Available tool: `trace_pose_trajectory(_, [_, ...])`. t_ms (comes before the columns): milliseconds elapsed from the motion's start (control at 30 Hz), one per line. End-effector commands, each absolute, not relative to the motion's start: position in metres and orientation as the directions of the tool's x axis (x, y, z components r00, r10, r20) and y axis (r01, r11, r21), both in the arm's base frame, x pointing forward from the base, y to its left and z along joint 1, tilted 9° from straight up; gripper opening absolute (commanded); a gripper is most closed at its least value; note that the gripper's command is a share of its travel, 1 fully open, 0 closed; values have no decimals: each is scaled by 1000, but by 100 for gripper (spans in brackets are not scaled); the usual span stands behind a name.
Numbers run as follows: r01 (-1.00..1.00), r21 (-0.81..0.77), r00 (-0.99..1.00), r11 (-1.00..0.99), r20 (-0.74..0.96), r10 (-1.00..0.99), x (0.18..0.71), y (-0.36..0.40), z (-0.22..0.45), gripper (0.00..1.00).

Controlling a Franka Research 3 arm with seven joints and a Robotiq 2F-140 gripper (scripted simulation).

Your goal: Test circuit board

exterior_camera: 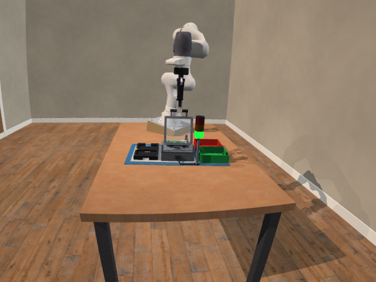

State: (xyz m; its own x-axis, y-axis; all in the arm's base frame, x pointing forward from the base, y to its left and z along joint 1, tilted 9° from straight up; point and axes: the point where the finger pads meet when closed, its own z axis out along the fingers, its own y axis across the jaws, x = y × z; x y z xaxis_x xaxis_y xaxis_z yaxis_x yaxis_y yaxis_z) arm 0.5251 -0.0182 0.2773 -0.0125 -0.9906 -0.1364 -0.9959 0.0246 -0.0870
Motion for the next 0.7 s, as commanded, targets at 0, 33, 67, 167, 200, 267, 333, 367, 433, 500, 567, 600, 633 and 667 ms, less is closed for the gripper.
trace_pose_trajectory(0, [-995,-92,-13,25,-135,-991,527,-17,278,16])
trace_pose_trajectory(33, [-995,-92,-13,25,-135,-991,527,-17,278,16])
trace_pose_trajectory(67, [-995,-92,-13,25,-135,-991,527,-17,278,16])
trace_pose_trajectory(167, [-995,-92,-13,25,-135,-991,527,-17,278,16])
trace_pose_trajectory(200, [-995,-92,-13,25,-135,-991,527,-17,278,16])
trace_pose_trajectory(267, [-995,-92,-13,25,-135,-991,526,-17,277,16])
trace_pose_trajectory(333, [-995,-92,-13,25,-135,-991,526,-17,277,16])
trace_pose_trajectory(367, [-995,-92,-13,25,-135,-991,525,-17,276,16])
trace_pose_trajectory(433, [-995,-92,-13,25,-135,-991,525,-17,276,16])
trace_pose_trajectory(500, [-995,-92,-13,25,-135,-991,525,-17,275,16])
trace_pose_trajectory(567, [-995,-92,-13,25,-135,-991,524,-17,275,16])
trace_pose_trajectory(600, [-995,-92,-13,25,-135,-991,524,-17,274,16])
trace_pose_trajectory(633, [-995,-92,-13,25,-135,-991,524,-17,274,16])
trace_pose_trajectory(667, [-995,-92,-13,25,-135,-991,524,-17,274,16])
